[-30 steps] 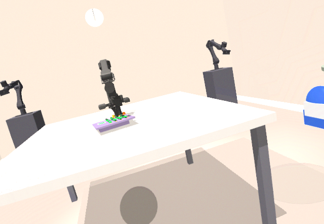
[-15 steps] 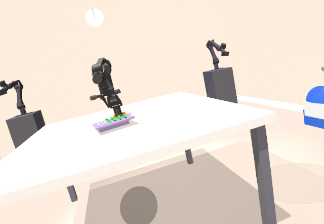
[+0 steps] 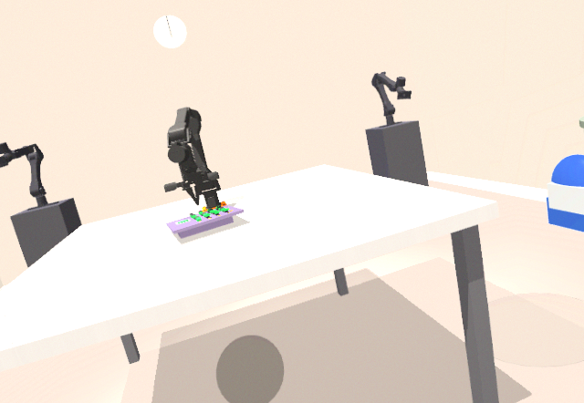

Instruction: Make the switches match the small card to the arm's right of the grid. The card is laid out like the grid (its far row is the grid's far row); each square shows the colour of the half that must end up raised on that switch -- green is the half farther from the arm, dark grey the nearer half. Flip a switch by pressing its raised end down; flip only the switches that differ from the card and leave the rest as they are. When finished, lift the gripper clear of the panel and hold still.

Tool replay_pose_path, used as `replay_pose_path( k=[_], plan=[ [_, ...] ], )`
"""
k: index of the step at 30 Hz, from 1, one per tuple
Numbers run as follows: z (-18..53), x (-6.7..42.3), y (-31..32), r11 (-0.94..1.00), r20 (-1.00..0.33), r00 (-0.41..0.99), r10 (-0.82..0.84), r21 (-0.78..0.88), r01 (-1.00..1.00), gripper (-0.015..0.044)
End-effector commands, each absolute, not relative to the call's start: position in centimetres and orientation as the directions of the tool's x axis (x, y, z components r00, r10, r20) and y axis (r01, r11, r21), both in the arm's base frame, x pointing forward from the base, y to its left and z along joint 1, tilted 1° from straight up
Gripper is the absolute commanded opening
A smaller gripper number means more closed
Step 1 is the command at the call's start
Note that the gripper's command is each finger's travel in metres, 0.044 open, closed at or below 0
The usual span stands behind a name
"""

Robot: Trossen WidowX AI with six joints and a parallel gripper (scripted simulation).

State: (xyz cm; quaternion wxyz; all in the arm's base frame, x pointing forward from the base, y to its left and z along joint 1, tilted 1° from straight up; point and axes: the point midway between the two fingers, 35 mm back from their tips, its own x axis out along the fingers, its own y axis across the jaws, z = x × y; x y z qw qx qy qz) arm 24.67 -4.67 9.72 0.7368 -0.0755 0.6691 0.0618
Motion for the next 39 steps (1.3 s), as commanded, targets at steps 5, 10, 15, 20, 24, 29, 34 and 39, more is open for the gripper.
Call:
replay_pose_path(
  k=[5,10,15,20,24,29,34,39],
  plan=[
    [8.6,24.7,-4.6,0.98,-0.996,0.092,-0.004,-0.022,-0.197,0.0],
    [7.9,24.7,-4.6,0.98,-0.996,0.092,-0.004,-0.022,-0.197,0.0],
    [7.9,24.7,-4.6,0.98,-0.996,0.092,-0.004,-0.022,-0.197,0.0],
    [7.9,24.7,-4.6,0.98,-0.996,0.092,-0.004,-0.022,-0.197,0.0],
    [7.9,24.7,-4.6,0.98,-0.996,0.092,-0.004,-0.022,-0.197,0.0],
    [7.9,24.7,-4.6,0.98,-0.996,0.092,-0.004,-0.022,-0.197,0.0],
    [7.8,24.7,-4.6,0.98,-0.996,0.092,-0.004,-0.022,-0.197,0.0],
    [7.8,24.7,-4.6,0.98,-0.996,0.092,-0.004,-0.022,-0.197,0.0]
  ],
)
